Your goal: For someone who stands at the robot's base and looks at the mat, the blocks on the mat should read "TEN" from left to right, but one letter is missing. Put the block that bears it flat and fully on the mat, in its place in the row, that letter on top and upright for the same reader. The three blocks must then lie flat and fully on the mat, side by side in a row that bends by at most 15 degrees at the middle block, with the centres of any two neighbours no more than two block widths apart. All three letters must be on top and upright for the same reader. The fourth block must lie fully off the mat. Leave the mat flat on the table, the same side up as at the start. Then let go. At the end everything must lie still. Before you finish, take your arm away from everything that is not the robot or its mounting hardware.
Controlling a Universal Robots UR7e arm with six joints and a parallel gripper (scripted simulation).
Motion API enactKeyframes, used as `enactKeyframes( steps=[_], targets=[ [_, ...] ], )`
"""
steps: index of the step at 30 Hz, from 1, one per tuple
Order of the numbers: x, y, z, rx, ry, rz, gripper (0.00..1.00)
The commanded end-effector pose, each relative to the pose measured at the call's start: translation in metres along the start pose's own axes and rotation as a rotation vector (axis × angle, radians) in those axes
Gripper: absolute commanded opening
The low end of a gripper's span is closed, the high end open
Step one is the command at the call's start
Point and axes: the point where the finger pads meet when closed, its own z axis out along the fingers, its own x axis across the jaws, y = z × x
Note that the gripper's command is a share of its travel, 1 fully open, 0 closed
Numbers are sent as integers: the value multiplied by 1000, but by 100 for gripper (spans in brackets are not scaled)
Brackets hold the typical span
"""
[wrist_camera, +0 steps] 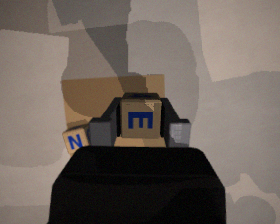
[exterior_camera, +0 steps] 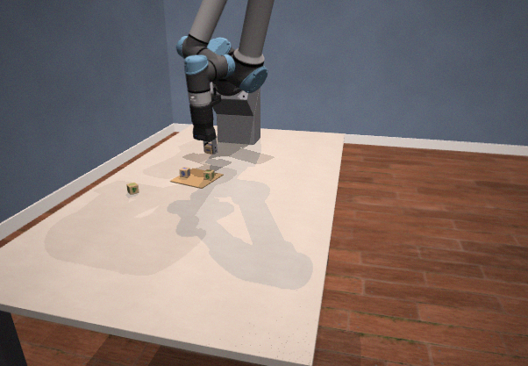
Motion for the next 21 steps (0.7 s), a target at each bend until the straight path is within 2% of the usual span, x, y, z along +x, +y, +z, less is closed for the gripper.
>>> enactKeyframes(
  steps=[1,13,15,21],
  targets=[
    [-3,2,-1,-7,4,139,57],
    [-13,10,-4,-28,21,537,57],
    [-13,10,-4,-28,21,537,57],
    [-19,17,-6,-43,35,763,57]
  ],
)
